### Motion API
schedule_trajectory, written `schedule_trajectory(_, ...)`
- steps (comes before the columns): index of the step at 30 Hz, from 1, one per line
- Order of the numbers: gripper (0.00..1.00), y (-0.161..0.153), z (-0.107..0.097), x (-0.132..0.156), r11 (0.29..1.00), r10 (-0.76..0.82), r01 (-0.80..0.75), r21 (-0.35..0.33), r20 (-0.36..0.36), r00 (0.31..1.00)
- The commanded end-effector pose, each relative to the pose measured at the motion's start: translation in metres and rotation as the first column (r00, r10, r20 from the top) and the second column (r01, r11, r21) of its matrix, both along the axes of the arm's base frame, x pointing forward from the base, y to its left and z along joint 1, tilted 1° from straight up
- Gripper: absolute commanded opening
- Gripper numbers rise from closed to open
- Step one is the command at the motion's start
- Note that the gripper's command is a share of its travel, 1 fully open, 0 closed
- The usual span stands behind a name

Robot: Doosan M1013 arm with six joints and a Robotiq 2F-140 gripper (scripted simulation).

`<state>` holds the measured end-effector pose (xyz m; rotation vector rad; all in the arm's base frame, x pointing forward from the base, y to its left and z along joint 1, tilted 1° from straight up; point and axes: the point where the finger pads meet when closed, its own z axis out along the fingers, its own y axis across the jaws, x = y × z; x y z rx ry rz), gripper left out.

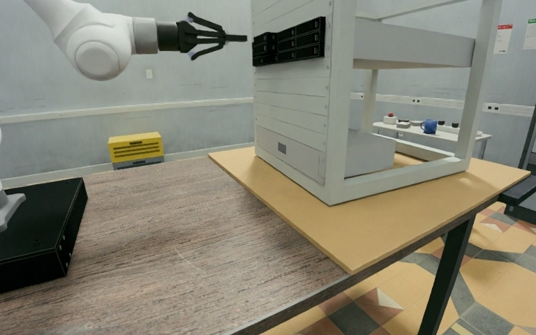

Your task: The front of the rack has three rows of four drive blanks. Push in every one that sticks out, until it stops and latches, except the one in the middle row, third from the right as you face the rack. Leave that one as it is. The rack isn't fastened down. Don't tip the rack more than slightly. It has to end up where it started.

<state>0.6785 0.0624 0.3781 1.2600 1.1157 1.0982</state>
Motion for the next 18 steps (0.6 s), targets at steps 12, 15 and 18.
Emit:
schedule_trajectory(12,0.1,0.009,0.002,0.002,1.0,-0.001,0.001,0.0,0.001,1.0)
schedule_trajectory(15,0.1,0.008,0.002,0.01,1.0,-0.001,0.001,0.0,0.001,1.0)
schedule_trajectory(18,0.1,0.006,0.002,0.027,1.0,-0.001,0.001,0.0,0.001,1.0)
